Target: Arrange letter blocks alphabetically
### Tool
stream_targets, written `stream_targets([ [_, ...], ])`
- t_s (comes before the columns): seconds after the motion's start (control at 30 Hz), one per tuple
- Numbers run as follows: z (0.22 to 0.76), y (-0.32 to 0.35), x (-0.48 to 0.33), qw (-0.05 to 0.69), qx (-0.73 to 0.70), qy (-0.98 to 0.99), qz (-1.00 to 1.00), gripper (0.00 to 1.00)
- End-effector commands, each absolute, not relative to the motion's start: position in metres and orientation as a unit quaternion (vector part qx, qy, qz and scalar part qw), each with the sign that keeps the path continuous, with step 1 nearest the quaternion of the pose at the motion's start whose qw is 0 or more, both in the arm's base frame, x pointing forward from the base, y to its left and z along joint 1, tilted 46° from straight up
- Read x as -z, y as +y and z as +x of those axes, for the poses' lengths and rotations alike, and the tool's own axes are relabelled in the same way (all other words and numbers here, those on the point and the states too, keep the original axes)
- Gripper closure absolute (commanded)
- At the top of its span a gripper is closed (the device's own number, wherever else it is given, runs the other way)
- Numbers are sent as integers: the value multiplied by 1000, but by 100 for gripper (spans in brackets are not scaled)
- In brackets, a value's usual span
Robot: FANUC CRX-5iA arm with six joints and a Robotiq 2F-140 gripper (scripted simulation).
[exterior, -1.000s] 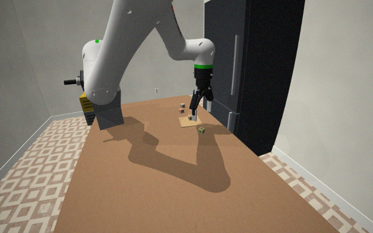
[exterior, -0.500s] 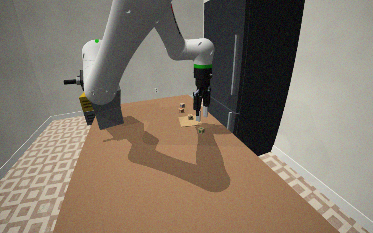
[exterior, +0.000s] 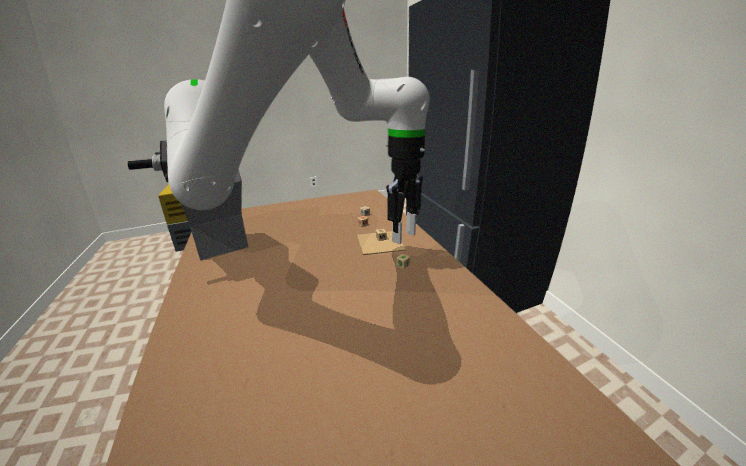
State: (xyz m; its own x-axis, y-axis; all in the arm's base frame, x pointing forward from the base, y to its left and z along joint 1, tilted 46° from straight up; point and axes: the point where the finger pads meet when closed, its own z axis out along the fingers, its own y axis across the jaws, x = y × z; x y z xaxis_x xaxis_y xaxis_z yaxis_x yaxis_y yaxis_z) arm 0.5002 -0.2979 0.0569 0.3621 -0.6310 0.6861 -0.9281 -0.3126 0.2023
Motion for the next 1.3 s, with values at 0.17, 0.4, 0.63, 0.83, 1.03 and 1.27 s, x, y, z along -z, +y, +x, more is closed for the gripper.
stream_targets([
  [0.17,500,-298,-57,296,-251,-506,770,60],
  [0.4,500,-298,-57,296,-251,-506,770,60],
  [0.63,501,-300,-55,296,-251,-506,770,60],
  [0.83,501,-302,-52,296,-251,-506,770,60],
  [1.03,502,-307,-47,296,-251,-506,770,60],
  [1.27,502,-313,-42,296,-251,-506,770,60],
])
